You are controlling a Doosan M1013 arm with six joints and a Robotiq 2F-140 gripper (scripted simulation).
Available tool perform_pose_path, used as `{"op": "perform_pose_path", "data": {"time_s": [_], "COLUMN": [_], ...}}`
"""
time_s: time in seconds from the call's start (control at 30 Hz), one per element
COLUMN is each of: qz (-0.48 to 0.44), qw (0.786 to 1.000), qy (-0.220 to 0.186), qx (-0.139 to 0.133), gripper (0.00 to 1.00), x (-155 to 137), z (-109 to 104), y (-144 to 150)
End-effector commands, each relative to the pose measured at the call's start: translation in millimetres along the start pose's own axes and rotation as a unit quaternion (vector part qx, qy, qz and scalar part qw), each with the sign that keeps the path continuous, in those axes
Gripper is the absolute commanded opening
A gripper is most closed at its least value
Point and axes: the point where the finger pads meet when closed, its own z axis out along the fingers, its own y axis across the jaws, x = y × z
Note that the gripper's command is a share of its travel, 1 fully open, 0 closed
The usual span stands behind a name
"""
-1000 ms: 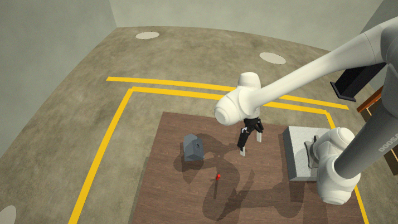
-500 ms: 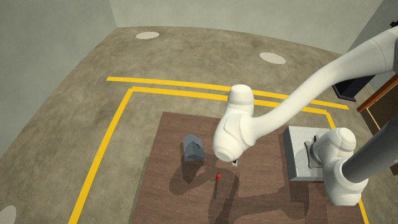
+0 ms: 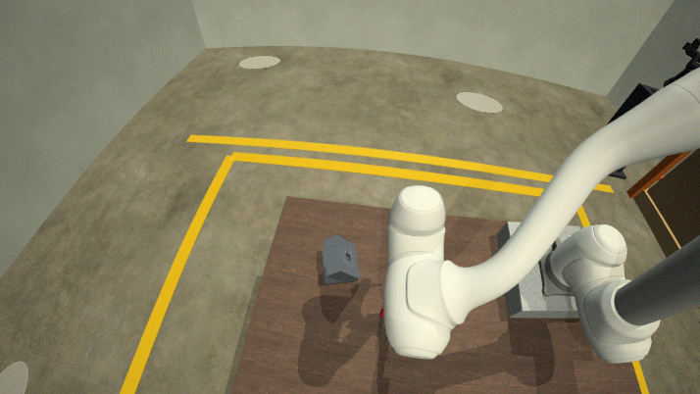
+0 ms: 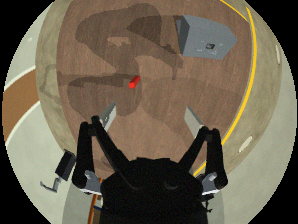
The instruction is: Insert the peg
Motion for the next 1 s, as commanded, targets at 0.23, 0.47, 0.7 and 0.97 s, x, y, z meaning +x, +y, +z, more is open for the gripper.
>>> {"op": "perform_pose_path", "data": {"time_s": [0.23,0.47,0.7,0.97], "qz": [-0.101,-0.101,-0.101,-0.101], "qw": [0.994,0.994,0.994,0.994], "qy": [0.039,0.039,0.039,0.039], "qx": [-0.028,-0.028,-0.028,-0.028], "gripper": [1.0,1.0,1.0,1.0], "x": [32.3,33.3,34.0,35.1], "z": [-11.9,0.0,7.8,20.2], "y": [-47.5,-46.9,-46.6,-46.0]}}
